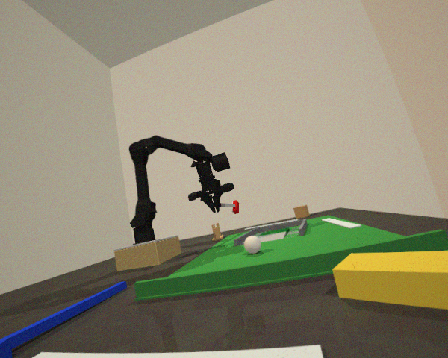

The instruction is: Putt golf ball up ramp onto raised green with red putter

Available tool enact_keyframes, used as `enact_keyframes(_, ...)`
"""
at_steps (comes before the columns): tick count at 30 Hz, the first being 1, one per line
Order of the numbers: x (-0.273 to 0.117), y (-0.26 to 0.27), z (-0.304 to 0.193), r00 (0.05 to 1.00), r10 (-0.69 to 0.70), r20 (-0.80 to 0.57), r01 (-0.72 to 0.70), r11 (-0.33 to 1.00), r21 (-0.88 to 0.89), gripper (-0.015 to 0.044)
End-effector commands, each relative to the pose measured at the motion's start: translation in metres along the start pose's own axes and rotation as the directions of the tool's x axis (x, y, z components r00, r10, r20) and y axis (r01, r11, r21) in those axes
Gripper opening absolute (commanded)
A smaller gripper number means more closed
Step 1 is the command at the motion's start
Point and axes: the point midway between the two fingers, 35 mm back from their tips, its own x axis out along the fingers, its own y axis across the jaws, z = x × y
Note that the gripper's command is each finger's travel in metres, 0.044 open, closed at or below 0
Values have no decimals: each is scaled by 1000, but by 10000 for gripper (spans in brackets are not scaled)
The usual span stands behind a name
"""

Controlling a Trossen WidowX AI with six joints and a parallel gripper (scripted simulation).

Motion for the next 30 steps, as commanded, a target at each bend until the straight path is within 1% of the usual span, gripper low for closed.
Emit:
enact_keyframes(1,-5,-12,-17,1000,-15,-12,16,995,100,0)
enact_keyframes(8,-15,-29,-52,998,-38,-42,48,960,277,0)
enact_keyframes(14,-23,-37,-82,996,-54,-66,77,902,425,0)
enact_keyframes(22,-34,-43,-121,993,-68,-97,113,796,595,0)
enact_keyframes(30,-46,-46,-165,988,-70,-134,147,656,740,0)
